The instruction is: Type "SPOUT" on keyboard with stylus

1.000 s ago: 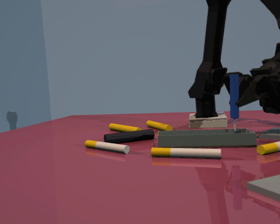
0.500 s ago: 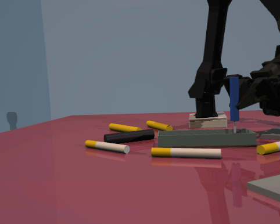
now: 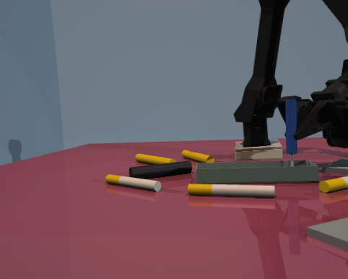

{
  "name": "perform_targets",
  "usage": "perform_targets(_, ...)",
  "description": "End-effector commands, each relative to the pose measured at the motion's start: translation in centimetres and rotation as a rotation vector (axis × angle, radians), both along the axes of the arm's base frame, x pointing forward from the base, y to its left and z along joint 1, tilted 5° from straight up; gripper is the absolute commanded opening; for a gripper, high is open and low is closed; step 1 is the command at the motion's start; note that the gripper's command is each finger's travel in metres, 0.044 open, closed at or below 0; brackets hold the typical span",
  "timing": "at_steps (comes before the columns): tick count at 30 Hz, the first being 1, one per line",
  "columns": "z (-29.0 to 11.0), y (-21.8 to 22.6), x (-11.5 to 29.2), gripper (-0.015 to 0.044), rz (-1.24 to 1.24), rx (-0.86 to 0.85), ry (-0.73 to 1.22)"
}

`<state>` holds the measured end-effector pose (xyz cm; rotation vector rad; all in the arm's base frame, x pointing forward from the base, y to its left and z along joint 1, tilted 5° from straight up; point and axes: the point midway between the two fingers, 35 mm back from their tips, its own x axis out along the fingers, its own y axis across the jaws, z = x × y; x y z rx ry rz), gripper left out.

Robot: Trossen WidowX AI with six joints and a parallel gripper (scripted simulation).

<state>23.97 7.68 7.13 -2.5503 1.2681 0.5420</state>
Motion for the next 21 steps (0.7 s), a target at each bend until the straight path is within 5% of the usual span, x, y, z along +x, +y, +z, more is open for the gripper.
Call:
perform_targets(1, 0.0, 0.0, 0.0, 0.0081, 0.001, -0.002, 0.004)
perform_targets(21, 3.7, 0.1, -0.3, 0.0081, 0.001, -0.002, 0.004)
